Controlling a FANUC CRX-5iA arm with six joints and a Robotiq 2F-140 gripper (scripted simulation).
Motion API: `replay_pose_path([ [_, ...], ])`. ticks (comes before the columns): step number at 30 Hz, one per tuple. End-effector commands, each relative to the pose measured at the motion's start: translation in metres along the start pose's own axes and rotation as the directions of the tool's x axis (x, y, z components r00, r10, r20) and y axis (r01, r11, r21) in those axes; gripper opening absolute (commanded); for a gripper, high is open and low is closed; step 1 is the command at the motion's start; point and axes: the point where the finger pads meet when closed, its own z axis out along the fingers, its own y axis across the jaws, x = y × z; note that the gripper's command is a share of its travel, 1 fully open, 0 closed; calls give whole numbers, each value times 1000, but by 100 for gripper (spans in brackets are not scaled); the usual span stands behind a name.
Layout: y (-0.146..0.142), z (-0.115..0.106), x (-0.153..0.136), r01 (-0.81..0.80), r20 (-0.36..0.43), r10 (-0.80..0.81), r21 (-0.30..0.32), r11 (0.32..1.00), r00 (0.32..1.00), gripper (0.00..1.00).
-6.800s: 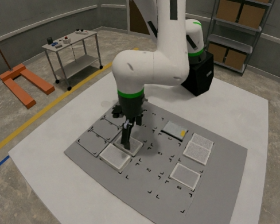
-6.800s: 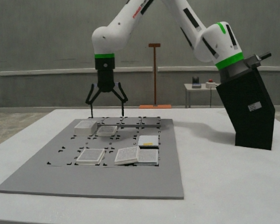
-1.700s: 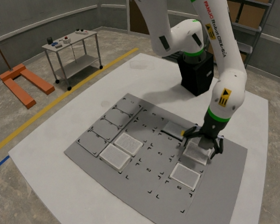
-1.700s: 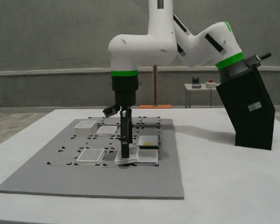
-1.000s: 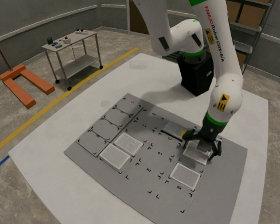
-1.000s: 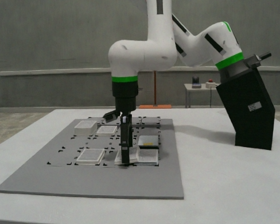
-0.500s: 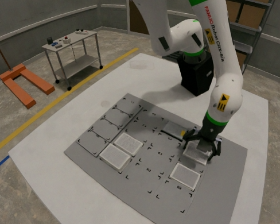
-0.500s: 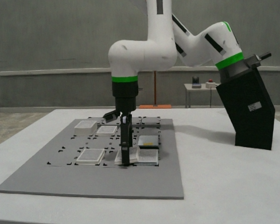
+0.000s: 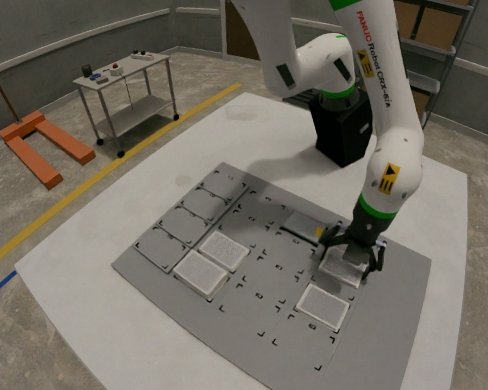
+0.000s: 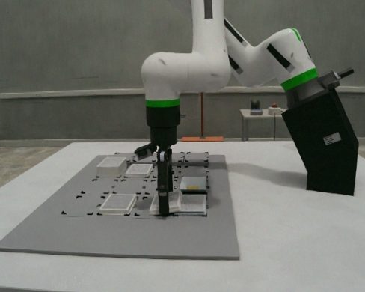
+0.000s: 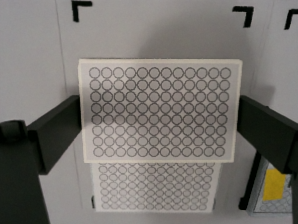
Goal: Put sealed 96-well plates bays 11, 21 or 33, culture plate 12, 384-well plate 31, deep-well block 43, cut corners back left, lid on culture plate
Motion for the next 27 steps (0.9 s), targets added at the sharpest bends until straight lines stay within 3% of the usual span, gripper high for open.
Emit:
replay_pose_path([
  [1,-1,-1,1,0,-1,0,1,1000,1000,91],
  [27,-1,-1,1,0,-1,0,1,1000,1000,89],
])
